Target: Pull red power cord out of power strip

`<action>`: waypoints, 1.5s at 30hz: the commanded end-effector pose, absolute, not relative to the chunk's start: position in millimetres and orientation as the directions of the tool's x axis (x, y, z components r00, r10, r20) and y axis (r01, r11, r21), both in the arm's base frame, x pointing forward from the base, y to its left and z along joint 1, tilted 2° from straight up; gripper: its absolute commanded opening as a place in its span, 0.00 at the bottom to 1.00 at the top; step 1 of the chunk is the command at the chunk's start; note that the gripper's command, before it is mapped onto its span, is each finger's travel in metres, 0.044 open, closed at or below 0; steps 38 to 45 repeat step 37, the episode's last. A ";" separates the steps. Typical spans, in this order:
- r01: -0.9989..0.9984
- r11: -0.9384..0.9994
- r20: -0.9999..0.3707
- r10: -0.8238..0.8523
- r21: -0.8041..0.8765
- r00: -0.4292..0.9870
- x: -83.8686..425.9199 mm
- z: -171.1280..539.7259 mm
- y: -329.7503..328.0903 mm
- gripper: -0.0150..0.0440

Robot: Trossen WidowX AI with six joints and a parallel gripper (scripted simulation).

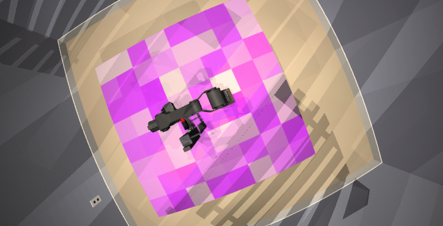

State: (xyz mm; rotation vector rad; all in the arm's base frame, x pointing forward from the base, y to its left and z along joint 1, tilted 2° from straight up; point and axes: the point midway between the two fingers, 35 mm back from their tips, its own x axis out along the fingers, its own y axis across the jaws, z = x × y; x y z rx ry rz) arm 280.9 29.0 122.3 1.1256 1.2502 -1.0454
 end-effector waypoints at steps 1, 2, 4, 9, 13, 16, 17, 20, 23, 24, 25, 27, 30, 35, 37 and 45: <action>0.987 0.155 -0.999 0.015 0.053 0.052 280.7 122.1 29.1 0.79; 0.987 0.155 -0.999 0.015 0.053 0.052 280.7 122.1 29.1 0.83; 0.987 0.155 -0.999 0.014 0.053 0.052 282.1 123.3 23.3 0.92; 0.987 0.155 -0.999 0.010 0.053 0.052 288.4 131.0 -15.2 1.00; 0.987 0.155 -0.999 0.009 0.053 0.053 289.4 134.0 -30.8 1.00; 0.987 0.155 -0.999 0.009 0.053 0.053 289.4 134.0 -30.8 1.00; 0.987 0.155 -0.999 0.009 0.053 0.053 289.4 134.0 -30.8 1.00; 0.987 0.155 -0.999 0.009 0.053 0.053 289.4 134.0 -30.8 1.00; 0.987 0.155 -0.999 0.009 0.053 0.053 289.4 134.0 -30.8 1.00; 0.987 0.155 -0.999 0.009 0.053 0.053 289.4 134.0 -30.8 1.00; 0.987 0.155 -0.999 0.009 0.053 0.053 289.4 134.0 -30.8 1.00; 0.987 0.155 -0.999 0.009 0.053 0.053 289.4 134.0 -30.8 1.00; 0.987 0.155 -0.999 0.009 0.053 0.053 289.4 134.0 -30.8 1.00; 0.987 0.155 -0.999 0.009 0.053 0.053 289.4 134.0 -30.8 1.00; 0.987 0.155 -0.999 0.009 0.053 0.053 289.4 134.0 -30.8 1.00; 0.987 0.155 -0.999 0.009 0.053 0.053 289.4 134.0 -30.8 1.00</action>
